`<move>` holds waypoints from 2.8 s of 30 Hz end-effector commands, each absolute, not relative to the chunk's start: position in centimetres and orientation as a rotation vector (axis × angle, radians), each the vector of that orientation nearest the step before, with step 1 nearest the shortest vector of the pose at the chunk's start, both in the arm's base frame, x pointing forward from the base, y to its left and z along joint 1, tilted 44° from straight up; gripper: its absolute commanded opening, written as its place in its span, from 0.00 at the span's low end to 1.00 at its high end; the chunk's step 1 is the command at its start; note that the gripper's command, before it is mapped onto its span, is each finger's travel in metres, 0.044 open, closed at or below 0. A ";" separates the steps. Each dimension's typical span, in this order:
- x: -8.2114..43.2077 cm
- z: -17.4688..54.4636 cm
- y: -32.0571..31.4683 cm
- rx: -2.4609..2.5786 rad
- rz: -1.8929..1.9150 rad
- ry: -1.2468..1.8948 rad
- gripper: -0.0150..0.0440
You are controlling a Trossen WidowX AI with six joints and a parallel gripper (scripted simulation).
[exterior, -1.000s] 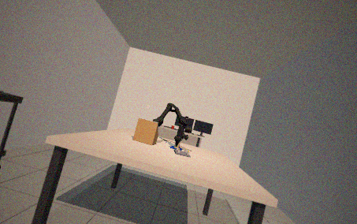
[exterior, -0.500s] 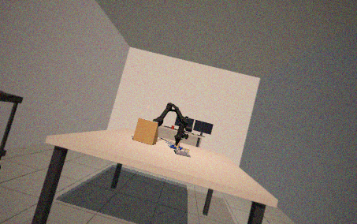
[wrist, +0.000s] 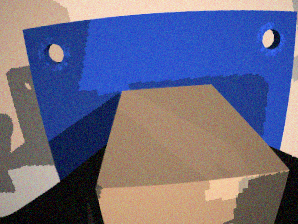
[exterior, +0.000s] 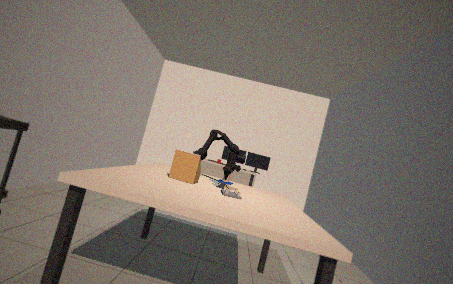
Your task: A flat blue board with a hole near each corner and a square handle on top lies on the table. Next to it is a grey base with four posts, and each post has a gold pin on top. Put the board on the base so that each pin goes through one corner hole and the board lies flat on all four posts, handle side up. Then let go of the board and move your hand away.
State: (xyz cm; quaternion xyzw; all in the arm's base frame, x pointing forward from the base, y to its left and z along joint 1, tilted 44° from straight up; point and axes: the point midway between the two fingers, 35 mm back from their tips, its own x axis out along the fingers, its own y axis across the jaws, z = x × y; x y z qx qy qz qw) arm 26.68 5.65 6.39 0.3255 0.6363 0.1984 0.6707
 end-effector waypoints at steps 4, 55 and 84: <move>26.6 7.8 4.5 0.728 0.451 1.424 0.25; 30.5 4.7 -3.6 0.602 0.536 1.375 0.25; 31.9 -0.3 -8.9 0.514 0.610 1.336 0.25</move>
